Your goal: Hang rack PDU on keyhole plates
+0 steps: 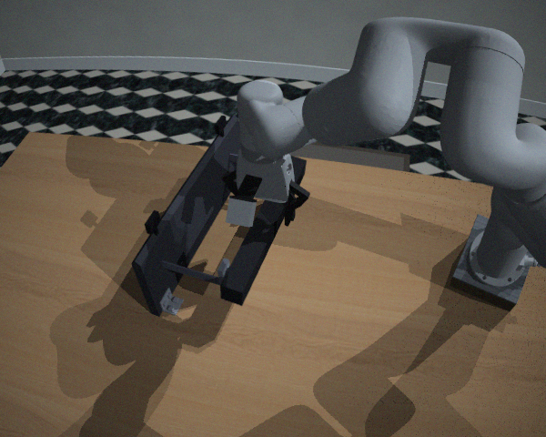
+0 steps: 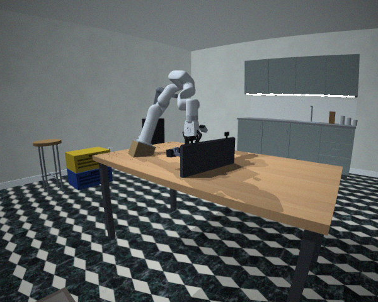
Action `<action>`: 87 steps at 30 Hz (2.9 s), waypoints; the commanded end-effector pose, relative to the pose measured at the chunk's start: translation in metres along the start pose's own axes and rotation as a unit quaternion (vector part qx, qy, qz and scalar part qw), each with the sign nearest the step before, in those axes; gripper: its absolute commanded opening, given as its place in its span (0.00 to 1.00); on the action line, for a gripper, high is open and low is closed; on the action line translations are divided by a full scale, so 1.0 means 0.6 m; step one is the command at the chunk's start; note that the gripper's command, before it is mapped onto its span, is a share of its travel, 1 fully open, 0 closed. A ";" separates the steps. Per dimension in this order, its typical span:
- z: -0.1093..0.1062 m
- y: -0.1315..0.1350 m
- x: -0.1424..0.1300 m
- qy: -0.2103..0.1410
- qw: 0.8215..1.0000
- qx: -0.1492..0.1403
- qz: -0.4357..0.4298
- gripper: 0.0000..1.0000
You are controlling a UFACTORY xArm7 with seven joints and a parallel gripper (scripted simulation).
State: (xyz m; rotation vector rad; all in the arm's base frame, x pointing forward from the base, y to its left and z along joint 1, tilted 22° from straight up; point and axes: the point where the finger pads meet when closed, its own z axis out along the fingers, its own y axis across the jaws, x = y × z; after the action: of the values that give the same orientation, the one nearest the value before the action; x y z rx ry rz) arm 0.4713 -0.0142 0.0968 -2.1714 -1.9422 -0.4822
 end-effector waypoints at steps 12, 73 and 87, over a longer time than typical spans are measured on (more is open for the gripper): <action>-0.075 0.002 0.000 -0.001 1.000 -0.002 0.000 1.00; -0.075 -0.215 0.000 -0.001 1.000 -0.002 0.000 1.00; -0.075 -0.215 0.000 -0.001 1.000 -0.002 0.000 1.00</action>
State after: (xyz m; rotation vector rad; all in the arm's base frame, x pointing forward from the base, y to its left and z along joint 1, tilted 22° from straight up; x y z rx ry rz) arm 0.3375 -0.0133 0.1279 -2.1730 -1.9423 -0.4817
